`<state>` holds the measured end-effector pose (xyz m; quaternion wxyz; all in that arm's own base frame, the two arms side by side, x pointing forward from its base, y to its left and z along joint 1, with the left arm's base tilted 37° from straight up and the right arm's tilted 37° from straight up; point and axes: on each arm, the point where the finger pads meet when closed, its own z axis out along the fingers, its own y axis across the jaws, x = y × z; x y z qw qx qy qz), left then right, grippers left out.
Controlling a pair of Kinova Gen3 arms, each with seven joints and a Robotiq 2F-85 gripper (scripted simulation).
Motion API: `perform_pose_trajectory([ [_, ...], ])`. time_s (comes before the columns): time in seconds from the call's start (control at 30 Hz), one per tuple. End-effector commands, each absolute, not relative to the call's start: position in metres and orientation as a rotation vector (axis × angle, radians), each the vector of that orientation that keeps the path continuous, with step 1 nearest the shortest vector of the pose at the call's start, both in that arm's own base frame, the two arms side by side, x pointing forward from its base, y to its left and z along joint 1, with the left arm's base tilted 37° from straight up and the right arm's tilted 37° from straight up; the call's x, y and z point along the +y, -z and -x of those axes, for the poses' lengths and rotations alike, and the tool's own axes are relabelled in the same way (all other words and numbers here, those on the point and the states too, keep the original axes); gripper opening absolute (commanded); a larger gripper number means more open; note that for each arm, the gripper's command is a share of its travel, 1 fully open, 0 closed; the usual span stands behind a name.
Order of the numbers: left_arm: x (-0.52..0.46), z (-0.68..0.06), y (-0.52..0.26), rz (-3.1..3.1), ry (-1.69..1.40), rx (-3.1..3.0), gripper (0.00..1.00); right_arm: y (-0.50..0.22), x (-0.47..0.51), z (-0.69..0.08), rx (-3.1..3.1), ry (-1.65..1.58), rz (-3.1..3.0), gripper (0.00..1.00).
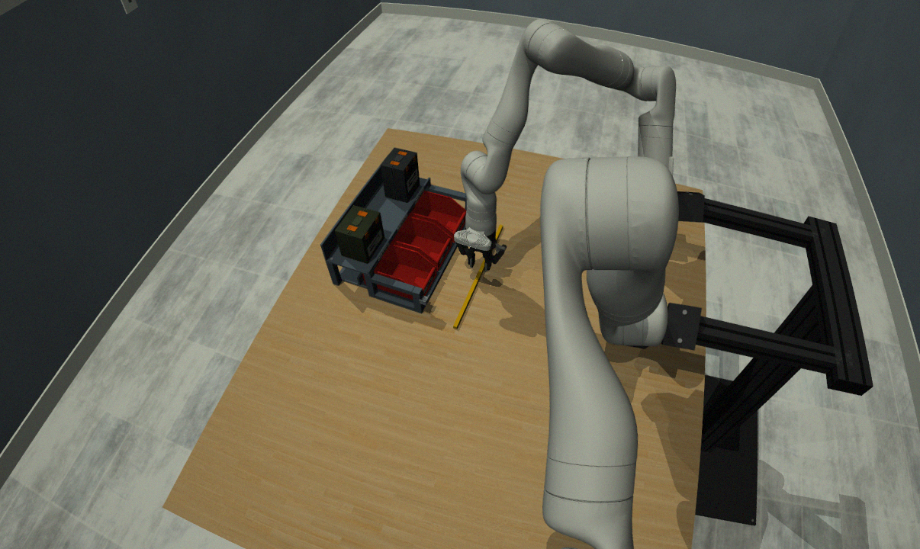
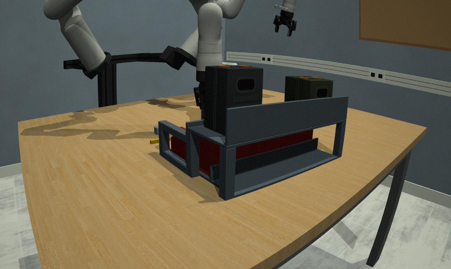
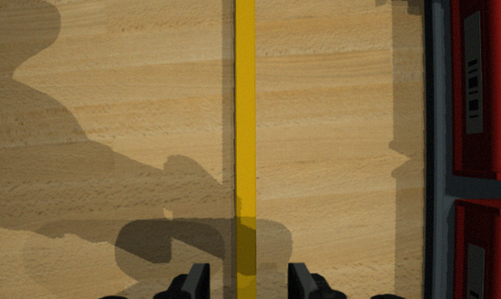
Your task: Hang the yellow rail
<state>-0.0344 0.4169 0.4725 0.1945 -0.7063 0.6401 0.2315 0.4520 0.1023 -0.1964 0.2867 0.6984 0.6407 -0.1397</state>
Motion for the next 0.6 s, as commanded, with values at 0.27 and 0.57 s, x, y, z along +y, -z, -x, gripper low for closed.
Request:
perform_pose_trajectory([
  [0.27,0.4166,0.0331,-0.4720,1.973,-0.650,1.815,1.000,0.2055,0.0975,-0.4533,1.709,0.370,-1.875,0.436],
  [0.57,0.4166,0.0331,-0.4720,1.973,-0.650,1.815,1.000,0.2067,0.0962,-0.4533,1.709,0.371,-1.875,0.436],
])
